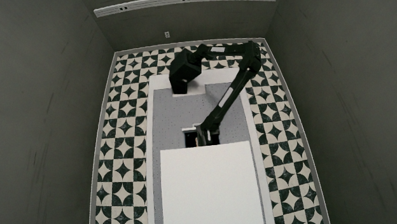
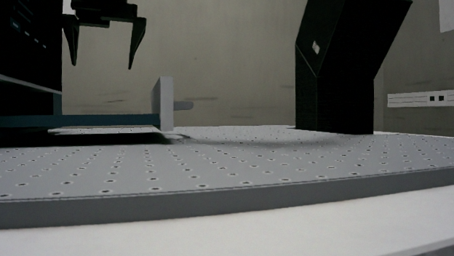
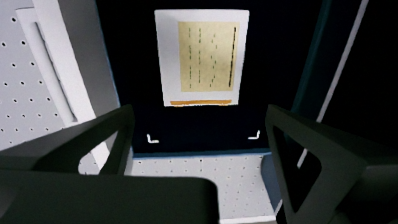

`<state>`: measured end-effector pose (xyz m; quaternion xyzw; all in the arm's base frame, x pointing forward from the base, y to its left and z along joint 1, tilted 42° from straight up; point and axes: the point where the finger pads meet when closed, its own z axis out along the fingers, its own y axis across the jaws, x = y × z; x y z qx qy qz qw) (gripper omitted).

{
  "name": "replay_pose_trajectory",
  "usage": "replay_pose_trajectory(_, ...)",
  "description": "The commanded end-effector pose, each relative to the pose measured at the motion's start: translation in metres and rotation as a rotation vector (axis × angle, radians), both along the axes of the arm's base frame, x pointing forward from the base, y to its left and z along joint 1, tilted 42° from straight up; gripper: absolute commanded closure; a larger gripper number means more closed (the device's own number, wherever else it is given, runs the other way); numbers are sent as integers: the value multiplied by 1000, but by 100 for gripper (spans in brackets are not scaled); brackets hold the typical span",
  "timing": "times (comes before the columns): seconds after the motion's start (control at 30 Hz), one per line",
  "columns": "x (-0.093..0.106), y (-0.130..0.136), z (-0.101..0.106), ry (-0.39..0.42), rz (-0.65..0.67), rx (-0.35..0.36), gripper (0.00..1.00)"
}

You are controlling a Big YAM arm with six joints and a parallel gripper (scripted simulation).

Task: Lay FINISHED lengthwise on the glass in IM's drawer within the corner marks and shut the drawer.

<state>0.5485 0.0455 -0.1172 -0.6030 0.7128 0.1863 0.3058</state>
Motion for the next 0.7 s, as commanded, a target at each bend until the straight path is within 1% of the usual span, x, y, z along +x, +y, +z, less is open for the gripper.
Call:
replay_pose_trajectory(0.0, -1, -15, 9, -33, -12, -4, 8)
replay_pose_trajectory(0.13, -7, -10, 8, -27, -3, -3, 8)
replay_pose_trajectory(0.2, -7, -10, 8, -27, -3, -3, 8)
replay_pose_trajectory(0.23, -15, -8, -4, -3, 0, 0, 8)
replay_pose_trajectory(0.3, -9, -15, 12, -34, -10, -5, 8)
replay_pose_trajectory(0.37, -12, -17, 13, -34, -12, -5, 8)
replay_pose_trajectory(0.47, -16, -12, 14, -34, -2, -4, 8)
replay_pose_trajectory(0.57, -22, -16, 9, -20, -9, -3, 8)
replay_pose_trajectory(0.67, -23, -19, 17, -34, -12, -5, 8)
